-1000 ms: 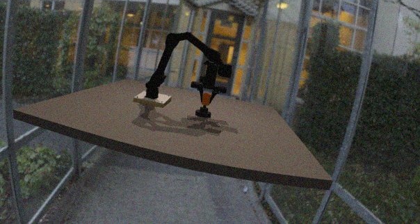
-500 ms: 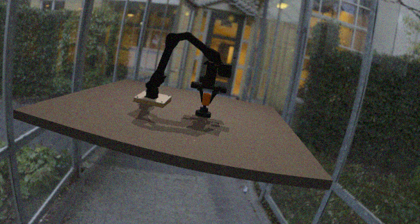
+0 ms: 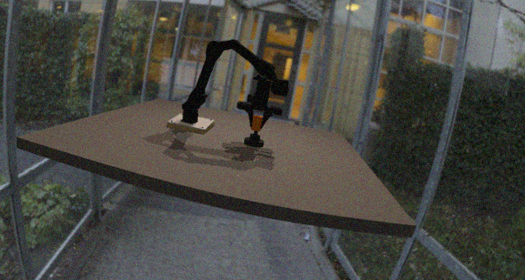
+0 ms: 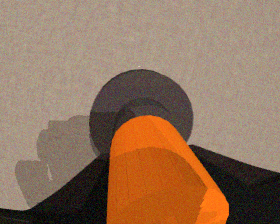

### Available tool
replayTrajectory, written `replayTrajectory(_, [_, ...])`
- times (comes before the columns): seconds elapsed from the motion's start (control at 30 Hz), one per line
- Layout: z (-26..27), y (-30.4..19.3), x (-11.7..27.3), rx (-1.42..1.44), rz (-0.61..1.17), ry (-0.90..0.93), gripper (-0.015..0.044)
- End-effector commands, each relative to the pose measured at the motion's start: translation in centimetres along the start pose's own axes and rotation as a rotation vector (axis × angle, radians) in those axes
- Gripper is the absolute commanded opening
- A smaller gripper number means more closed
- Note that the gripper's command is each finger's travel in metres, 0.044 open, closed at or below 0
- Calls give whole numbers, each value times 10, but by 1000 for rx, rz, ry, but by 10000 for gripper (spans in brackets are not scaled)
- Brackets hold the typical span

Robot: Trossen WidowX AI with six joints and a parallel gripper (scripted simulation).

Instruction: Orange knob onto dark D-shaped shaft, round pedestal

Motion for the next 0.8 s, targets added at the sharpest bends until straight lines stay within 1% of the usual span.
replayTrajectory(0.0, [0, 0, 0, 110, 1, 0, 0])
replayTrajectory(0.53, [-5, -5, 2, 121, 2, 0, 0])
replayTrajectory(0.77, [-6, -5, -3, 121, 2, 0, 0])
Point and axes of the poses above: the point midway between the two fingers, 35 mm back from their tips, its own x axis back along the fingers, its own z axis across the jaws, y = z × x, the point moved 8 cm from there along x, back along the fingers, and after that the axes turned 10 degrees about x, right-handed, at the moved point
